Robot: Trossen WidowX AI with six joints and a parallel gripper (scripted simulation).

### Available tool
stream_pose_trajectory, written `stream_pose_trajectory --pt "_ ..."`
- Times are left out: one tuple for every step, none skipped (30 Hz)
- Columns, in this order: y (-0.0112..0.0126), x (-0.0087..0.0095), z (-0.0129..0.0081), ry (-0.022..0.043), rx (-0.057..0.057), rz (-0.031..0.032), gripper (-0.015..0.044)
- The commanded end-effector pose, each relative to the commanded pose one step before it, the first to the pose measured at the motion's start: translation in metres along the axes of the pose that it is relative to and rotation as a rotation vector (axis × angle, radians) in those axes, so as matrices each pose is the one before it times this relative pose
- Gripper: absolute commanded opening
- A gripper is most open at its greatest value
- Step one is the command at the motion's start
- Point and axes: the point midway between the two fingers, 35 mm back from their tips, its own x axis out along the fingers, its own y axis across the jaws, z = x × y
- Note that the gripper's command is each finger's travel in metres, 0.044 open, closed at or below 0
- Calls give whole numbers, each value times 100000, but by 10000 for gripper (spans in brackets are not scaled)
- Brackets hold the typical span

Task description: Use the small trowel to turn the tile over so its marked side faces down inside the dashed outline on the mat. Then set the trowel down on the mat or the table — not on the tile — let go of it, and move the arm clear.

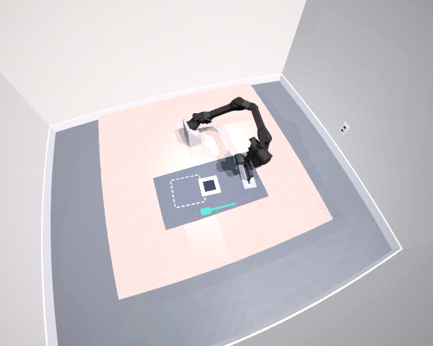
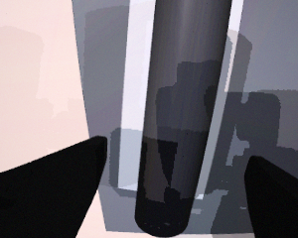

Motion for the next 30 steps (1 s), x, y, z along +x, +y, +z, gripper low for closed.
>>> stream_pose_trajectory --pt "-21 895 -160 745 413 139 270" --pt "1 157 0 10 -30 22 270" --pt "1 156 0 10 -28 24 270" --pt "1 156 -1 10 -28 25 270" --pt "1 156 -2 10 -22 27 270" --pt "1 155 -2 9 -17 30 270" --pt "0 154 -3 8 -10 32 270" --pt "0 155 -4 9 -10 33 270" --pt "0 155 -4 9 -9 34 270" --pt "0 155 -5 9 -9 35 270" --pt "0 154 -6 10 -9 36 270" --pt "0 154 -7 10 -9 37 270" --pt "0 154 -8 11 -9 38 270" --pt "0 154 -9 11 -9 38 270" --pt "0 153 -10 11 -8 39 270" --pt "0 120 -8 9 -6 31 270" --pt "0 72 -5 6 -4 19 270" --pt "0 24 -2 2 -1 6 270" --pt "0 0 0 0 0 0 244" --pt "0 0 0 0 0 0 217" --pt "0 0 0 0 0 0 191" --pt "0 0 0 0 0 0 165" --pt "0 0 0 0 0 0 139" --pt "0 0 0 0 0 0 132" --pt "0 0 0 0 0 0 130" --pt "0 0 0 0 0 0 130" --pt "0 0 0 0 0 0 130" --pt "0 0 0 0 0 0 130" --pt "0 0 0 0 0 0 130" --pt "0 0 0 0 0 0 130"
